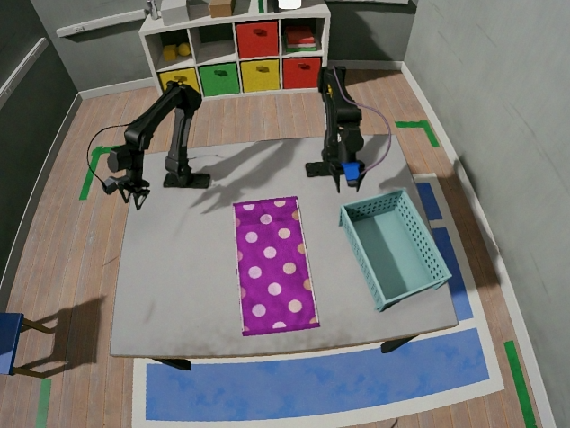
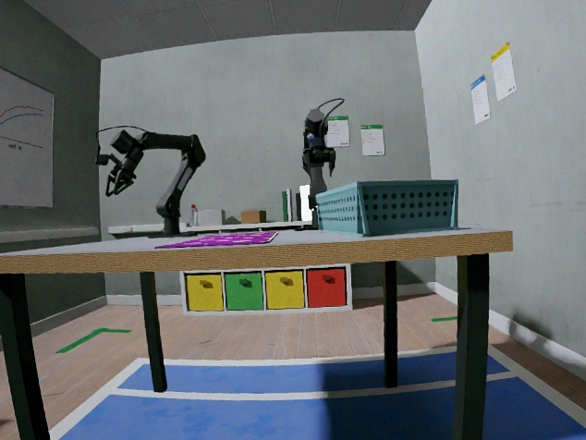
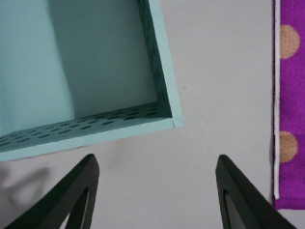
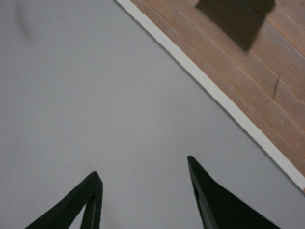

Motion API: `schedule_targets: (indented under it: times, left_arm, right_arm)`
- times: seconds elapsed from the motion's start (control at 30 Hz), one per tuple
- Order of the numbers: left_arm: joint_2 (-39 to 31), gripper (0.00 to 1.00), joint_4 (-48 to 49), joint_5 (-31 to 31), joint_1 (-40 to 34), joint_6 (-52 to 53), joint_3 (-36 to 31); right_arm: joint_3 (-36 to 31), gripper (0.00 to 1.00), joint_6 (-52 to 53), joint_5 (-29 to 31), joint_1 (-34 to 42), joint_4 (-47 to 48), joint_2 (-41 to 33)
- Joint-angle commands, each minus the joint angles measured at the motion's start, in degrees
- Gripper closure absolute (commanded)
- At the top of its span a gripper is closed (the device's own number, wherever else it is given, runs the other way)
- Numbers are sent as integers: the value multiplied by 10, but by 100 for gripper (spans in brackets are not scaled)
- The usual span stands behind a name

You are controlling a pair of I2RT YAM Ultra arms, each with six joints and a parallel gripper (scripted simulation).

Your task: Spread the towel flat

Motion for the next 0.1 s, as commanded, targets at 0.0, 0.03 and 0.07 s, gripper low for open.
schedule_targets:
  times: [0.0, 0.03, 0.07]
  left_arm:
    - [0, 36, -2, 6, 1, 5, 4]
    - [0, 36, -2, 6, 1, 5, 4]
    - [0, 36, -2, 6, 1, 5, 4]
  right_arm:
    - [24, 36, -3, -4, -5, 1, -7]
    - [24, 36, -3, -4, -5, 1, -7]
    - [24, 36, -3, -4, -5, 1, -7]
